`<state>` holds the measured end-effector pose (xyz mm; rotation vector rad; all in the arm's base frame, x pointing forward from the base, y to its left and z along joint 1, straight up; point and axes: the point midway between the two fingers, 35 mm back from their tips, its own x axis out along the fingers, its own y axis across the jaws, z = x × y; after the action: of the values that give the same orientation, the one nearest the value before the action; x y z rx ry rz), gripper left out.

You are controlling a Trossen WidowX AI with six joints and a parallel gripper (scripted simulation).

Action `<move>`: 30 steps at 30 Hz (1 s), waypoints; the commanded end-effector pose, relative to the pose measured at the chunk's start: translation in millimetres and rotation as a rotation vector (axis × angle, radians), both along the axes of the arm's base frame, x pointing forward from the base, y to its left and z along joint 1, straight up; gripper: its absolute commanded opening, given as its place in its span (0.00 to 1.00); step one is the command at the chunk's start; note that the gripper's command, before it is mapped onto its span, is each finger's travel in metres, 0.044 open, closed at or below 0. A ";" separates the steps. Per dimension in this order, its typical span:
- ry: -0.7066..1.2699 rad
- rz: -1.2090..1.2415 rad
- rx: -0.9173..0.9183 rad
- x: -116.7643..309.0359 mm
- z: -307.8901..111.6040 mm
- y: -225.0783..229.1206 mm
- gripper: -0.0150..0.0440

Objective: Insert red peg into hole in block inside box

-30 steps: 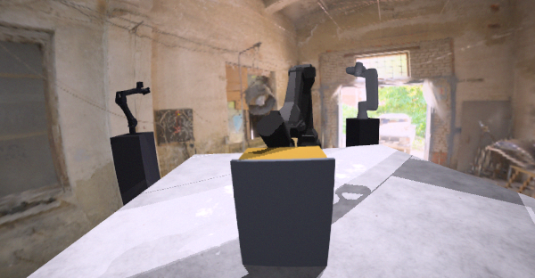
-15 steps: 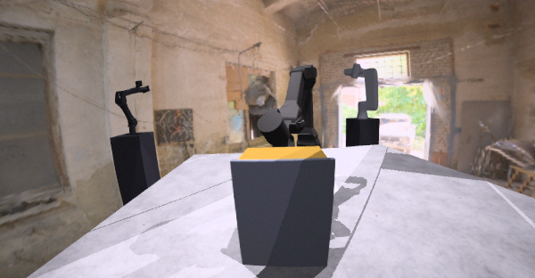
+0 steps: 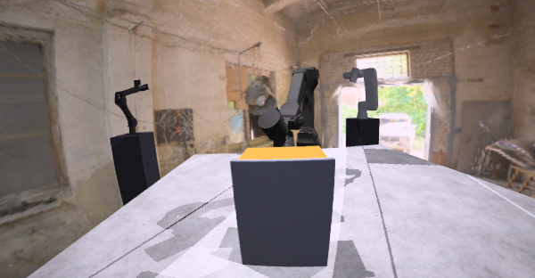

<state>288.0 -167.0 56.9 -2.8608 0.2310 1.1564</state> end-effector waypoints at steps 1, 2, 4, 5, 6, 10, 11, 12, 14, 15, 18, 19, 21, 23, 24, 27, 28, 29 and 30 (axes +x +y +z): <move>0.001 0.005 0.000 -8.2 6.6 1.6 0.85; 0.002 0.005 0.000 -10.2 9.2 1.6 0.89; 0.002 0.005 0.000 -14.3 14.5 1.8 0.98; 0.003 0.005 0.000 -16.5 17.1 2.0 1.00; 0.003 0.005 0.000 -18.6 19.7 2.2 1.00; 0.004 0.005 0.000 -27.4 30.0 3.6 1.00; 0.004 0.005 0.000 -29.6 32.5 4.1 1.00; 0.005 0.005 0.000 -31.9 34.9 4.6 1.00; 0.005 0.005 0.000 -36.5 39.8 5.8 1.00; 0.005 0.005 0.000 -38.9 42.2 6.5 1.00; 0.006 0.005 0.000 -46.0 49.3 8.9 1.00; 0.006 0.005 0.000 -48.4 51.6 9.8 1.00; 0.006 0.005 0.001 -53.2 56.1 11.8 1.00; 0.006 0.005 0.001 -58.1 60.5 14.0 1.00; 0.006 0.005 0.001 -60.5 62.7 15.1 1.00; 0.006 0.004 0.001 -67.9 69.0 19.0 1.00; 0.005 0.004 0.001 -70.0 70.6 20.1 1.00; 0.005 0.004 0.001 -71.2 71.6 20.8 1.00; 0.005 0.004 0.001 -71.6 71.9 21.0 1.00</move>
<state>220.8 -148.7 122.7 -2.8518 0.2299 1.1692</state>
